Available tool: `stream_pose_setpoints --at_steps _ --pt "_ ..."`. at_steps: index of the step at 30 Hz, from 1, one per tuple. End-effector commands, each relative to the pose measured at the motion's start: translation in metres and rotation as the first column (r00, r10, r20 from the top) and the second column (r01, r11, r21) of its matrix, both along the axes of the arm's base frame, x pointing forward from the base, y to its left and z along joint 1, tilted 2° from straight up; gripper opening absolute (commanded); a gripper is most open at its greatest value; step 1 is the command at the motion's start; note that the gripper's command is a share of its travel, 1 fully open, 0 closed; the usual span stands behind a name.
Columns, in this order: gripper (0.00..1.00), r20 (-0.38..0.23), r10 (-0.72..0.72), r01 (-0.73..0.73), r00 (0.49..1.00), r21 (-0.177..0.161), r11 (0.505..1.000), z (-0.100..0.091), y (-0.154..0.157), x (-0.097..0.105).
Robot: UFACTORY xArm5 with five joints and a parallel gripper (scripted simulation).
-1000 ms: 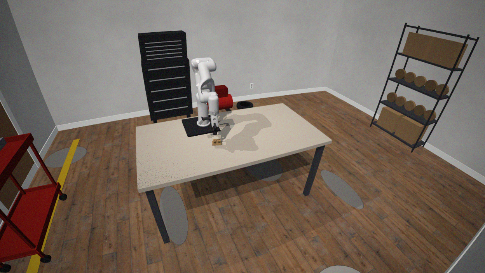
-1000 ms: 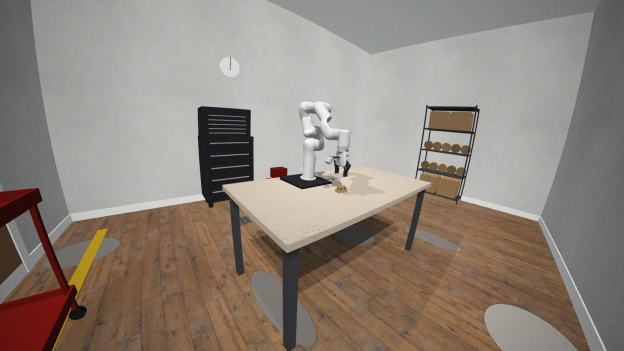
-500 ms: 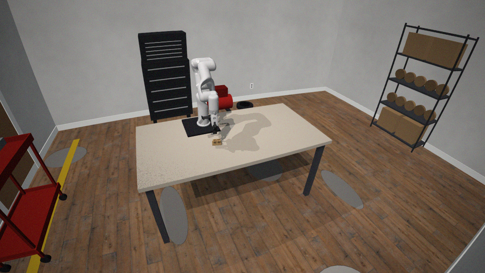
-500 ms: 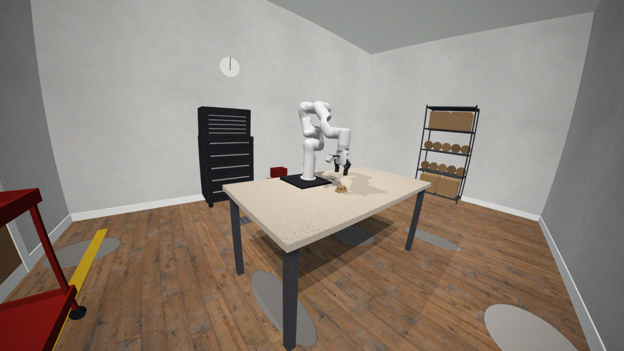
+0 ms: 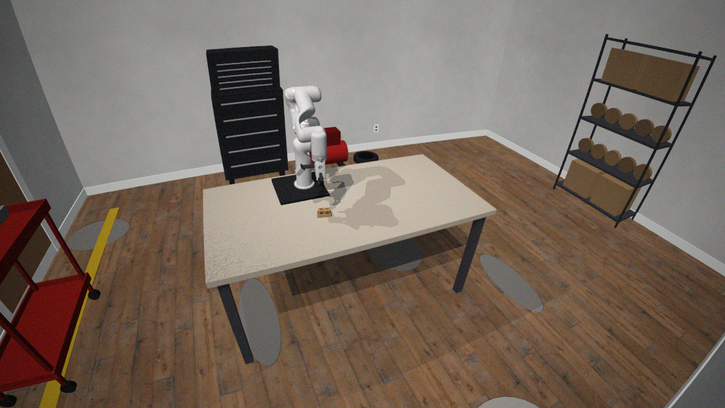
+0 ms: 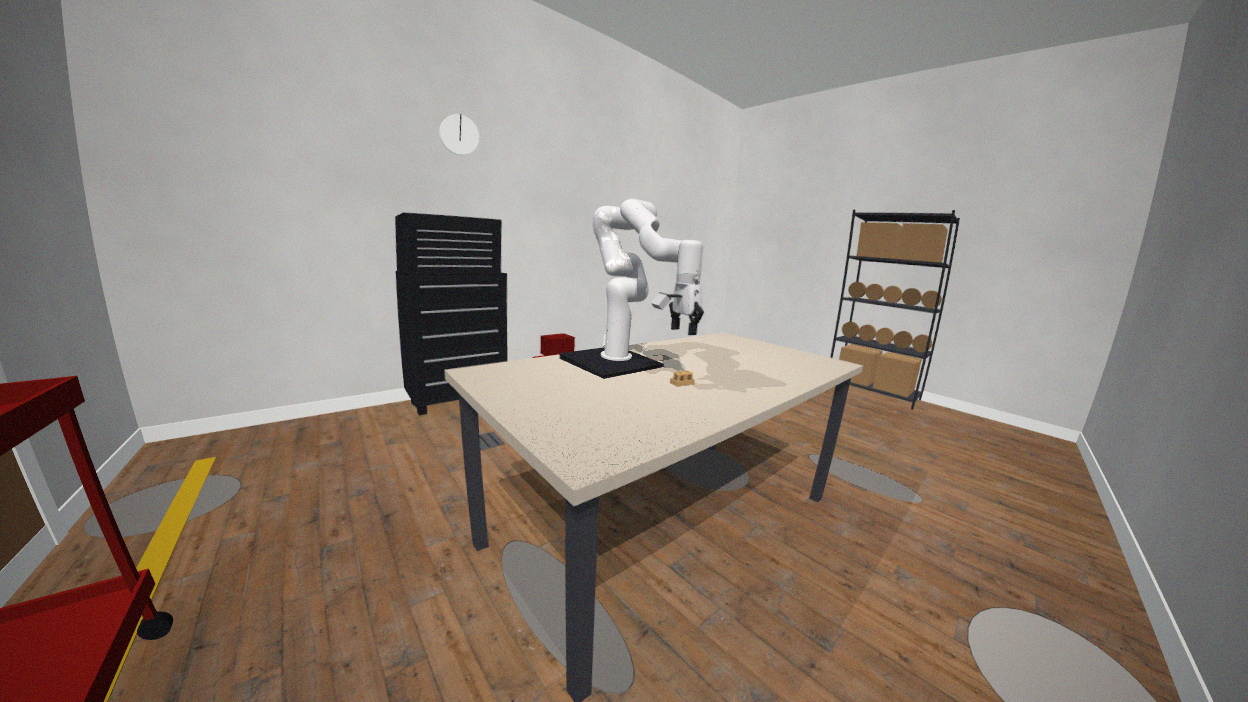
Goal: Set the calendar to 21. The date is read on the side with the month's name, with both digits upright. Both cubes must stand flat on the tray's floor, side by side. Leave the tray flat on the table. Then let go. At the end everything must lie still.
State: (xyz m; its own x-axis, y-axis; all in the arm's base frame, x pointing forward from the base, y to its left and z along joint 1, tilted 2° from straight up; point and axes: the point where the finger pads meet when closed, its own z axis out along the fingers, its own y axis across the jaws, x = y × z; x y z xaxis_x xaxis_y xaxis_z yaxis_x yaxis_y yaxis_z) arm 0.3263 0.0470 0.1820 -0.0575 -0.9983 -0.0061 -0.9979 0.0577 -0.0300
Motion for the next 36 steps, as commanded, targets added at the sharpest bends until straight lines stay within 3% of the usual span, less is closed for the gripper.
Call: stream_pose_setpoints --at_steps 1,36 --pt "1.0 0.0 0.0 0.0 1.0 0.0 1.0 0.0055 0.0 0.0" --pt "1.0 0.0 0.0 0.0 1.0 0.0 1.0 0.0097 0.0 -0.0002"
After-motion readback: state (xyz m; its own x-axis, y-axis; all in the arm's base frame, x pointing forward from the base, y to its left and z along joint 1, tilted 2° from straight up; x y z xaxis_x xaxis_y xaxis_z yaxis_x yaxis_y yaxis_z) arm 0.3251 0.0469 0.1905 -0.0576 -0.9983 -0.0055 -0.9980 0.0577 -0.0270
